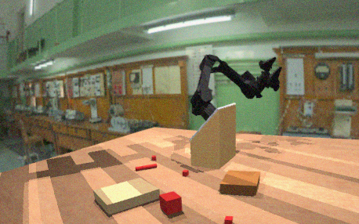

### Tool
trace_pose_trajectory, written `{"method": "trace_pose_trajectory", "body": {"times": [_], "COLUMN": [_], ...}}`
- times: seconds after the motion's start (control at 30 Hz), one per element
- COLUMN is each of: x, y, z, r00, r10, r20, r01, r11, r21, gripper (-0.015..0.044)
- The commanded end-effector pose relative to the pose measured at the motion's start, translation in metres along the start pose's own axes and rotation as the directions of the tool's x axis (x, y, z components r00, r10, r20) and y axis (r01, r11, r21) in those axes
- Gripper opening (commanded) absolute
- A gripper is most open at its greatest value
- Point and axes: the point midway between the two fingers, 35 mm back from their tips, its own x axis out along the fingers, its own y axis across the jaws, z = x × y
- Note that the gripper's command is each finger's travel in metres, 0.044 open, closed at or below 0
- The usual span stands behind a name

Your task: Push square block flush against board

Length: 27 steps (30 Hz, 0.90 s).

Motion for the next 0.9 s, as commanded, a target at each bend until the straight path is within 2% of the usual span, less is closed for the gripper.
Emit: {"method": "trace_pose_trajectory", "body": {"times": [0.0,0.17,0.47,0.87], "x": [0.000,0.011,0.071,0.138], "y": [0.000,0.001,0.018,0.058], "z": [0.000,-0.001,-0.011,-0.032], "r00": [1.000,1.000,0.997,0.980], "r10": [0.000,0.009,0.067,0.174], "r20": [0.000,-0.008,-0.043,-0.097], "r01": [0.000,-0.009,-0.065,-0.155], "r11": [1.000,1.000,0.996,0.972], "r21": [0.000,0.007,0.061,0.177], "gripper": [0.0374,0.0243,0.0006,0.0000]}}
